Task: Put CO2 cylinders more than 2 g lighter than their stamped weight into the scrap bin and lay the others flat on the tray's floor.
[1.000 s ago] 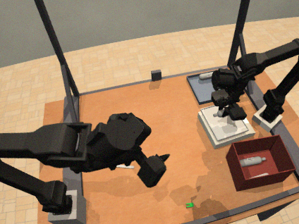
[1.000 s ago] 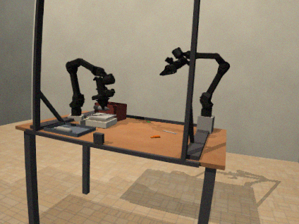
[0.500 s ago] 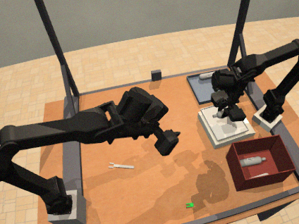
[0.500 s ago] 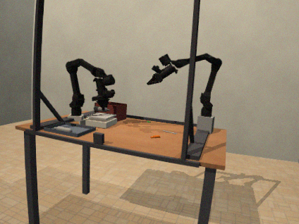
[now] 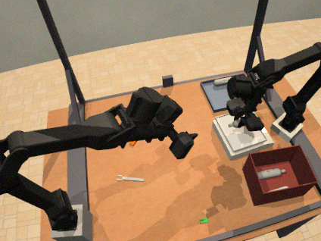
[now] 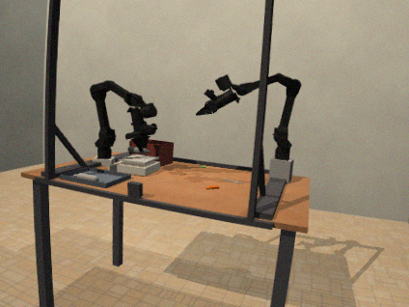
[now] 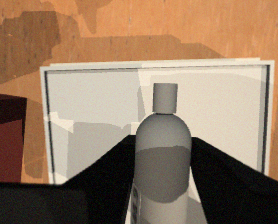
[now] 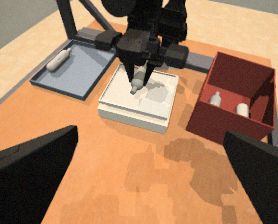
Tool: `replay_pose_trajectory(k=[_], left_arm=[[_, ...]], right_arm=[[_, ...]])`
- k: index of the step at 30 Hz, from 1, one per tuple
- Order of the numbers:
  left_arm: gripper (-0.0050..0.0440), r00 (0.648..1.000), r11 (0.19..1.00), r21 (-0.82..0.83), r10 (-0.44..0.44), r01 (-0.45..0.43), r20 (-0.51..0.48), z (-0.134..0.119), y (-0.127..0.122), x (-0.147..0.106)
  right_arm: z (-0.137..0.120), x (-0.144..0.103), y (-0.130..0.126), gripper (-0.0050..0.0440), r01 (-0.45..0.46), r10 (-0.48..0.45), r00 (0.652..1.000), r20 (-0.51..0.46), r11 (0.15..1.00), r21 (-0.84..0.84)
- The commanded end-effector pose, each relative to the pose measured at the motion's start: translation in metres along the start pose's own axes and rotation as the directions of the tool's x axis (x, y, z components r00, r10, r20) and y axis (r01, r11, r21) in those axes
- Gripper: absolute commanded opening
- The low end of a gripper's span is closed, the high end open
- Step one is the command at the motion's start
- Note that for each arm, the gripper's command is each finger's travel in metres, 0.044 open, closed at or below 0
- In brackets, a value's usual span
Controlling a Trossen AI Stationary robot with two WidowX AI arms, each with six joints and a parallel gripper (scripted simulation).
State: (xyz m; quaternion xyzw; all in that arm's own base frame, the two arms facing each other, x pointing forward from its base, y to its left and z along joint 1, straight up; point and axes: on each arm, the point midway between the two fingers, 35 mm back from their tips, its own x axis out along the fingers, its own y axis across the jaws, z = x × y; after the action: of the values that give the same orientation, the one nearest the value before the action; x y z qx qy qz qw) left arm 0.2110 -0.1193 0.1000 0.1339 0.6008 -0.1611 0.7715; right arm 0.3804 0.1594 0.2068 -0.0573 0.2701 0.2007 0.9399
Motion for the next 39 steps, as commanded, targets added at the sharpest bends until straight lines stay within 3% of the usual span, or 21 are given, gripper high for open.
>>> replay_pose_trajectory(k=[1, 10, 14, 24, 25, 32, 38, 39], left_arm=[[-0.0050, 1.000, 1.000, -0.005, -0.001, 0.001, 0.027, -0.003, 0.000, 0.001], [-0.0050, 1.000, 1.000, -0.004, 0.001, -0.001, 0.010, -0.007, 0.000, 0.018], [-0.0050, 0.999, 1.000, -0.005, -0.002, 0.002, 0.034, 0.006, -0.001, 0.015], [-0.0050, 0.999, 1.000, -0.005, -0.002, 0.002, 0.036, 0.006, -0.001, 0.014], [0.0024, 0.999, 1.000, -0.005, -0.002, 0.002, 0.036, 0.006, -0.001, 0.014], [0.0192, 1.000, 1.000, -0.003, -0.002, 0.002, 0.028, 0.002, -0.001, 0.016], [0.0194, 1.000, 1.000, -0.003, -0.002, 0.002, 0.028, 0.002, -0.001, 0.016], [0.0218, 0.999, 1.000, -0.005, -0.003, 0.003, 0.042, 0.005, -0.001, 0.011]], right_arm=[[0.002, 0.000, 0.000, 0.0440, 0.004, -0.004, 1.000, 0.008, 1.000, 0.000], [0.007, -0.003, 0.000, 0.0440, 0.002, -0.002, 1.000, 0.022, 1.000, 0.000], [0.007, -0.003, 0.000, 0.0440, 0.002, -0.002, 1.000, 0.022, 1.000, 0.000], [0.007, -0.003, 0.000, 0.0440, 0.002, -0.002, 1.000, 0.022, 1.000, 0.000], [0.007, -0.003, 0.000, 0.0440, 0.002, -0.002, 1.000, 0.022, 1.000, 0.000], [0.007, -0.003, 0.000, 0.0440, 0.002, -0.002, 1.000, 0.022, 1.000, 0.000], [0.007, -0.003, 0.000, 0.0440, 0.002, -0.002, 1.000, 0.022, 1.000, 0.000], [0.007, -0.003, 0.000, 0.0440, 0.002, -0.002, 1.000, 0.022, 1.000, 0.000]])
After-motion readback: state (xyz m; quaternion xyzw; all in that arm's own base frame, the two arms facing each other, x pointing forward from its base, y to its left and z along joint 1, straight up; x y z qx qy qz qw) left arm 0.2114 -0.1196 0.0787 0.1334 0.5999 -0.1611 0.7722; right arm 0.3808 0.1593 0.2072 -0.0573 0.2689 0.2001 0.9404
